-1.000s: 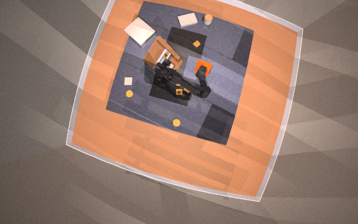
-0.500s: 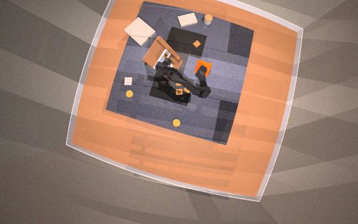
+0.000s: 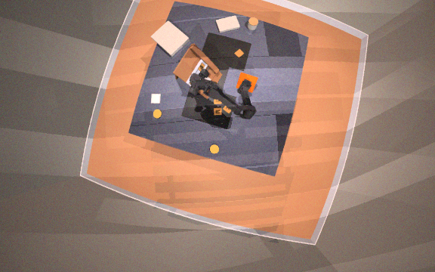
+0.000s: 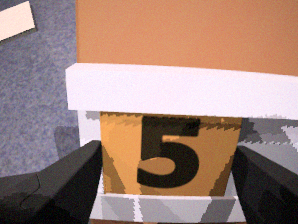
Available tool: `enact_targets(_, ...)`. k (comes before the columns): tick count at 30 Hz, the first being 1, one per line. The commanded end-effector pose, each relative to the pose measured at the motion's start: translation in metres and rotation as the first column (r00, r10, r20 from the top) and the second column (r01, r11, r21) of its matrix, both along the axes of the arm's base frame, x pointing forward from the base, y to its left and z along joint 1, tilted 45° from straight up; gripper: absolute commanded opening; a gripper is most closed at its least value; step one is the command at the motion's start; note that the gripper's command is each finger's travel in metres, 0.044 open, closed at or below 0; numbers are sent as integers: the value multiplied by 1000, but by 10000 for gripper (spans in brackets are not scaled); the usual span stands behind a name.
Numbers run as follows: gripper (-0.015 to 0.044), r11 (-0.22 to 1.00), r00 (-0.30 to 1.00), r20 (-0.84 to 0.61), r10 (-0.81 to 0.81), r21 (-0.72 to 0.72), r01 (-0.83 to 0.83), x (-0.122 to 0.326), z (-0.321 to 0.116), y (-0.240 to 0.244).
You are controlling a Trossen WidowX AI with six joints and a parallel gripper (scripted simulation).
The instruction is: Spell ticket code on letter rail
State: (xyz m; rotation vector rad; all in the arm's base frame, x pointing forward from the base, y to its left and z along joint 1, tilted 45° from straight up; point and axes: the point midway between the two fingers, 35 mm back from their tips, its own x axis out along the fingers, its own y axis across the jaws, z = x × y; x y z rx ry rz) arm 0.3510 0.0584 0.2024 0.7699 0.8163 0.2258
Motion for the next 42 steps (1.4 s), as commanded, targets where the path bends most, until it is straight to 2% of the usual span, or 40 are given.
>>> enact_targets(1, 0, 1000, 1000, -4, 3, 0, -3, -1, -5, -2)
enact_targets(42, 0, 1000, 1000, -5, 3, -1, -3, -5, -27, -24)
